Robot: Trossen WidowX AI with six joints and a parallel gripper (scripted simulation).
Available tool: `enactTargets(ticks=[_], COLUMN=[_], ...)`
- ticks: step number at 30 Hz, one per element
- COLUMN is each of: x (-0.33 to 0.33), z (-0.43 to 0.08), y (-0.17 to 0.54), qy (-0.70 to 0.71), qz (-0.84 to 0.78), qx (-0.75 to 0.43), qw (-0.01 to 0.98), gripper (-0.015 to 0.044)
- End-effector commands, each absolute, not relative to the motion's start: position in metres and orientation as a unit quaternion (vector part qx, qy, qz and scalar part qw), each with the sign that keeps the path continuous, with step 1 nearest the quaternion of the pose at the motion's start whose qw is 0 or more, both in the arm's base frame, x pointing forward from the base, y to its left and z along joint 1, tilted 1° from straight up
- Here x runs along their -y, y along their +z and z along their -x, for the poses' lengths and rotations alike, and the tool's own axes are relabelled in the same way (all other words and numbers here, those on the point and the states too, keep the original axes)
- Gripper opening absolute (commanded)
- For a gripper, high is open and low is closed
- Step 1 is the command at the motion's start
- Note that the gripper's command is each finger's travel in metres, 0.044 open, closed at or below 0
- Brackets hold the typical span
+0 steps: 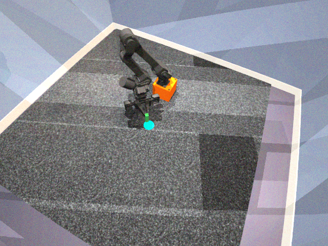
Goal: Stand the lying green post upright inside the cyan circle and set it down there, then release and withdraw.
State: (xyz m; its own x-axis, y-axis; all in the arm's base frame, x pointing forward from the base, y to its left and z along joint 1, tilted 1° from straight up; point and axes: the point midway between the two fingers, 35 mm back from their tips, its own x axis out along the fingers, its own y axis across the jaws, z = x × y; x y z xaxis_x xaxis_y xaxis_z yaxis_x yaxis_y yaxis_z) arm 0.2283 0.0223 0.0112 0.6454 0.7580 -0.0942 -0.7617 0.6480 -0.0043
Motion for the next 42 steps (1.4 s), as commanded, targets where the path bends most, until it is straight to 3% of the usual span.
enactTargets(ticks=[1,39,42], x=[-0.023,-0.029,-0.029], z=[-0.227,-0.22,-0.22], y=[0.004,-0.039,-0.039], qy=[0.421,0.425,0.425], qz=[0.023,0.025,0.025], qx=[-0.04,-0.042,-0.042], qw=[0.906,0.904,0.904], gripper=[0.0023,0.0023,0.0101])
